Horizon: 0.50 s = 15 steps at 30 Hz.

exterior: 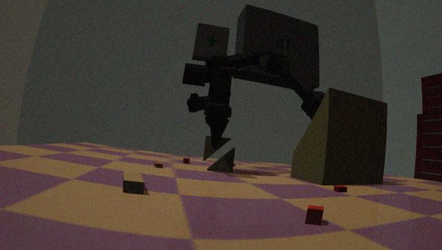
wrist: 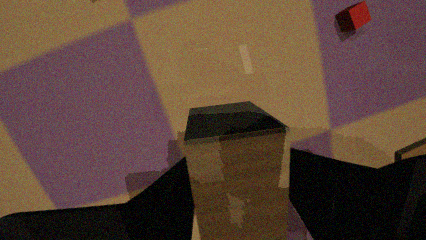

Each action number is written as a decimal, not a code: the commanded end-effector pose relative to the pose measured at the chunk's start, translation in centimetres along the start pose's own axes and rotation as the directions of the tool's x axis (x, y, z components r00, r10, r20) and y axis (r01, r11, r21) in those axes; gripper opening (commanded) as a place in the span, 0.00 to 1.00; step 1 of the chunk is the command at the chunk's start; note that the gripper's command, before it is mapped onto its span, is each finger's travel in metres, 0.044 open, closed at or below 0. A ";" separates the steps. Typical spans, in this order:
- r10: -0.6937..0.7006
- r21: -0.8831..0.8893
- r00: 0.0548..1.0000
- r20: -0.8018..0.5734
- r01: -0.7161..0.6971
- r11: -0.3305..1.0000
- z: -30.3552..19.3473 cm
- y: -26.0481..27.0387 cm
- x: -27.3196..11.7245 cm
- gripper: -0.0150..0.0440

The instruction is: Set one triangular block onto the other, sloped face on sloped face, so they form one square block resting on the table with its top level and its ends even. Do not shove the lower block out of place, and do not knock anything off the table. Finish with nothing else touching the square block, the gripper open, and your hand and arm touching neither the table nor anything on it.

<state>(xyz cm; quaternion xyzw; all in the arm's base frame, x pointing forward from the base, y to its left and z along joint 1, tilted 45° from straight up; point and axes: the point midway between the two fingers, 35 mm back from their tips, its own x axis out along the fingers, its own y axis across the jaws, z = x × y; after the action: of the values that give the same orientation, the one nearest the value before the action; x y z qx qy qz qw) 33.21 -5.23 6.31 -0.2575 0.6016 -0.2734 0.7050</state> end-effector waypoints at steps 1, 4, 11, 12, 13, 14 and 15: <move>-0.006 -0.006 1.000 0.007 0.006 1.000 0.0 0.0 0.0 0.25; -0.006 -0.007 1.000 0.007 0.006 1.000 0.0 0.0 0.0 0.25; -0.008 -0.008 1.000 0.009 0.008 1.000 0.0 0.0 0.0 0.25; -0.008 -0.008 1.000 0.009 0.008 1.000 0.0 0.0 0.0 0.25; -0.009 -0.009 1.000 0.009 0.009 1.000 0.0 0.0 0.0 0.25; -0.009 -0.009 1.000 0.009 0.009 1.000 0.0 0.0 0.0 0.25; -0.009 -0.009 1.000 0.009 0.009 1.000 0.0 0.0 0.0 0.25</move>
<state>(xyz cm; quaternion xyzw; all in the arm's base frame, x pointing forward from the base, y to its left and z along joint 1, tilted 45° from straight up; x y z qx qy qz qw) 33.18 -5.19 6.28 -0.2607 0.5998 -0.2726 0.7057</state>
